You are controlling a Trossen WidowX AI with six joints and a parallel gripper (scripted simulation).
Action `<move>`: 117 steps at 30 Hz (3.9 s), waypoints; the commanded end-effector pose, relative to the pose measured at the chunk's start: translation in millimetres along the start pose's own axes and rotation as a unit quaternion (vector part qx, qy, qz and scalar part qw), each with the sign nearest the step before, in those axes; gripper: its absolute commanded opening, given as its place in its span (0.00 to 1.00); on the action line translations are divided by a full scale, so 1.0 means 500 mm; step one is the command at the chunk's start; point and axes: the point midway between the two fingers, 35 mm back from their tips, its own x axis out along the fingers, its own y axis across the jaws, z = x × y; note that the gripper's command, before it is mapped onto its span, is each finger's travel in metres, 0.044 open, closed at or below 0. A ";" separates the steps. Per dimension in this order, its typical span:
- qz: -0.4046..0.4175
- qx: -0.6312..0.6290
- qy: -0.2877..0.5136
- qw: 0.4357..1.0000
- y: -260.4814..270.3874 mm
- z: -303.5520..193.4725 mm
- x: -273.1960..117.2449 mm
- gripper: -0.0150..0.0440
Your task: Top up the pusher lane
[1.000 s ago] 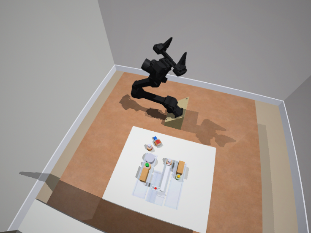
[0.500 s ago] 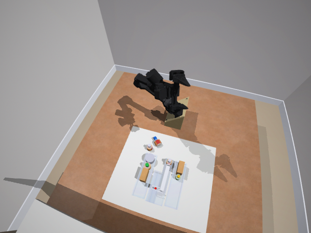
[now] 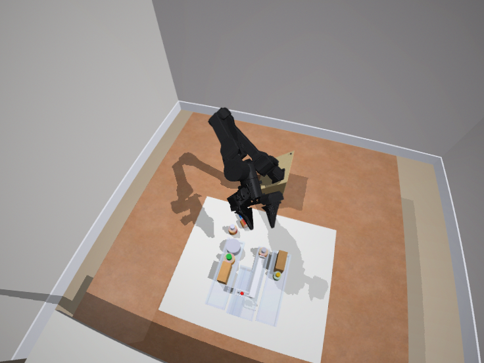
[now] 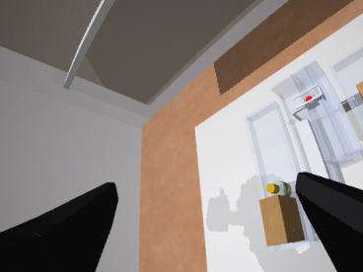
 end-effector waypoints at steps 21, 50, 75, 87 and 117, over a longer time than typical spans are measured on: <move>-0.367 -0.175 0.360 0.840 -0.446 -0.125 -0.010 1.00; -0.368 -0.175 0.360 0.840 -0.541 -0.185 0.055 1.00; -0.368 -0.175 0.360 0.839 -0.567 -0.201 0.069 0.52; -0.353 -0.164 0.370 0.844 -0.527 -0.201 0.064 0.25; -0.362 -0.173 0.360 0.842 -0.364 -0.144 0.057 0.25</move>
